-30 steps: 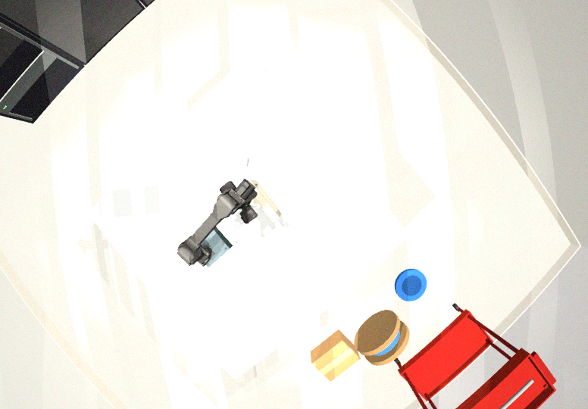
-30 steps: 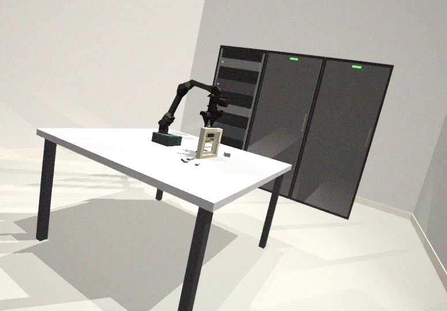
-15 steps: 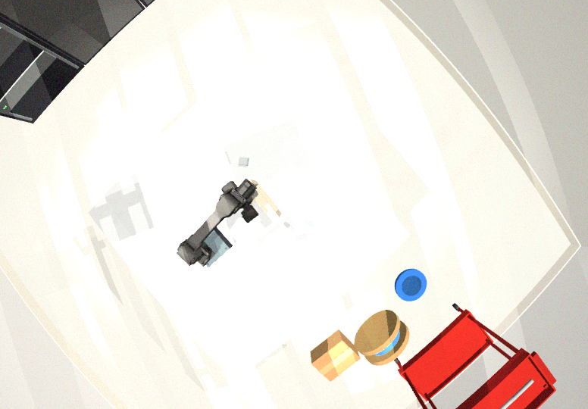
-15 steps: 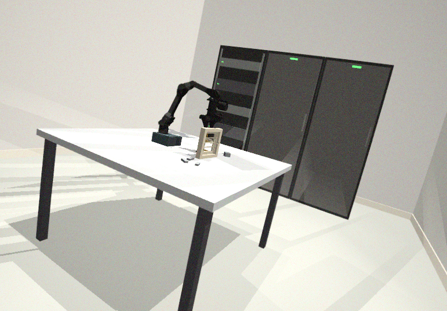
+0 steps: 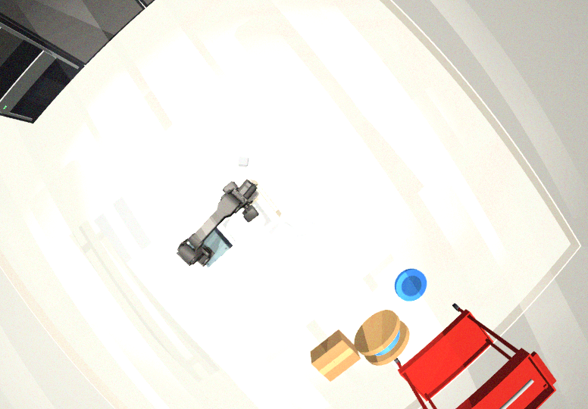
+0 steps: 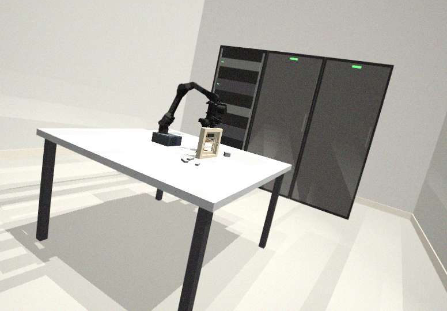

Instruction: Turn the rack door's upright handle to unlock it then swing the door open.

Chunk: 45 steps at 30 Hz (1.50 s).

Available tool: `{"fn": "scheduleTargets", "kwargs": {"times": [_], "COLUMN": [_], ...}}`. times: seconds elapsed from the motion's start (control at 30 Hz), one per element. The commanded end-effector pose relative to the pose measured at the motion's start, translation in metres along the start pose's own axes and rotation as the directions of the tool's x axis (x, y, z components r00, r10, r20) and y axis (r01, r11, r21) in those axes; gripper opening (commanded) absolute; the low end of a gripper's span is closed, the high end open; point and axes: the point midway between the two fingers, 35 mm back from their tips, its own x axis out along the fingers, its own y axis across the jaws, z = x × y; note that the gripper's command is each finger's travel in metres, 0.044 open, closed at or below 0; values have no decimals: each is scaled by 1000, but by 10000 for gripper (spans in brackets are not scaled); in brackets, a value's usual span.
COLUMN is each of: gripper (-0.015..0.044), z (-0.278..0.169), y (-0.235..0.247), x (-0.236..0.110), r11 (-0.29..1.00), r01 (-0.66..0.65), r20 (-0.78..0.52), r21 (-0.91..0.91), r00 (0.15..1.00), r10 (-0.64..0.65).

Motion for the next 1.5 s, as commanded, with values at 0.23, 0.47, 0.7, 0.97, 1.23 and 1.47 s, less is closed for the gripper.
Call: {"fn": "scheduleTargets", "kwargs": {"times": [0.23,0.47,0.7,0.97,1.23,1.47], "gripper": [193,88,41,27,27,27], "z": [-2,-2,-2,-2,-2,-2], "y": [0,0,0,0,0,0], "x": [9,9,9,9,9,9], "r11": [1000,1000,1000,998,896,693], "r01": [-2,-2,-2,-3,-4,-5], "r20": [-4,-4,-4,-4,-4,-4], "r21": [6,6,6,-66,-444,-721], "r00": [1000,1000,1000,1000,1000,1000], "r10": [2,2,2,2,2,2]}}
